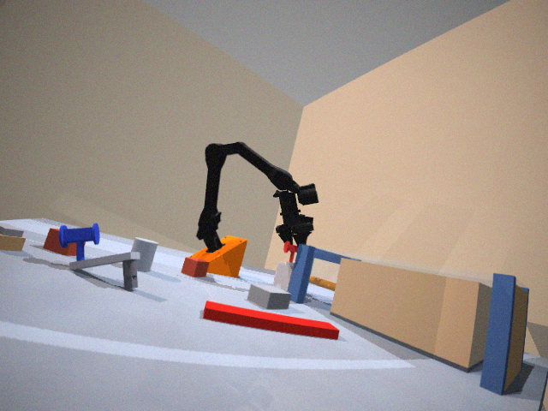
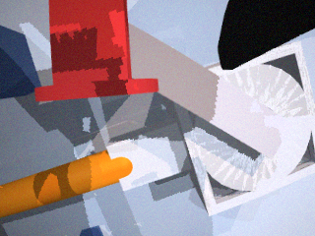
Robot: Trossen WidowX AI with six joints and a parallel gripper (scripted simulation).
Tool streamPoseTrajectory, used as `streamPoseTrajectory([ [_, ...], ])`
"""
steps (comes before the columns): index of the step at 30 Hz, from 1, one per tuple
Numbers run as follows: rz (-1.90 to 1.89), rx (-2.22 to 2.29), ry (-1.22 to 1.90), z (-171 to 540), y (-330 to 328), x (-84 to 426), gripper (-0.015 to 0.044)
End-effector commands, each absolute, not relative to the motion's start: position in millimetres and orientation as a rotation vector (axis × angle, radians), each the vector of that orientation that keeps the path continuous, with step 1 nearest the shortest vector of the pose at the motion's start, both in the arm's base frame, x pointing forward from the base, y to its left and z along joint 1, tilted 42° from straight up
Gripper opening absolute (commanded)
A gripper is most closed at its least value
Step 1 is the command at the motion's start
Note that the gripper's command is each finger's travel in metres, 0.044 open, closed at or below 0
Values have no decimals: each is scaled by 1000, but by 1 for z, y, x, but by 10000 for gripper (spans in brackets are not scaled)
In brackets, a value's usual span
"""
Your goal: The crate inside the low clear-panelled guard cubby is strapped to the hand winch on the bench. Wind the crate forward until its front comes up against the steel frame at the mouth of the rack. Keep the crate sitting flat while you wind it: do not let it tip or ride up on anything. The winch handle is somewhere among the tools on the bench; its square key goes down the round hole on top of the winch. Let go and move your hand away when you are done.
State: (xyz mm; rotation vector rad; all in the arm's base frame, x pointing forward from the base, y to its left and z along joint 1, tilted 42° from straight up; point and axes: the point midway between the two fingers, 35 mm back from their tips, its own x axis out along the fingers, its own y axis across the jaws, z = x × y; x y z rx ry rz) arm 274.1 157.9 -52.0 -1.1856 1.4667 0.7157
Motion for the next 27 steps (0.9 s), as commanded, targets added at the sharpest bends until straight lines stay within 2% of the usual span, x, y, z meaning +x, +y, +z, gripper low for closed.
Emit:
streamPoseTrajectory([
  [1,715,-1193,1469,-55,154,273,440],
  [2,715,-1193,1469,-55,154,273,440],
  [17,715,-1186,1469,-53,156,273,46],
  [20,715,-1186,1469,-53,156,273,26],
  [21,715,-1186,1469,-53,156,273,0],
  [27,715,-1193,1469,-56,153,273,0],
])
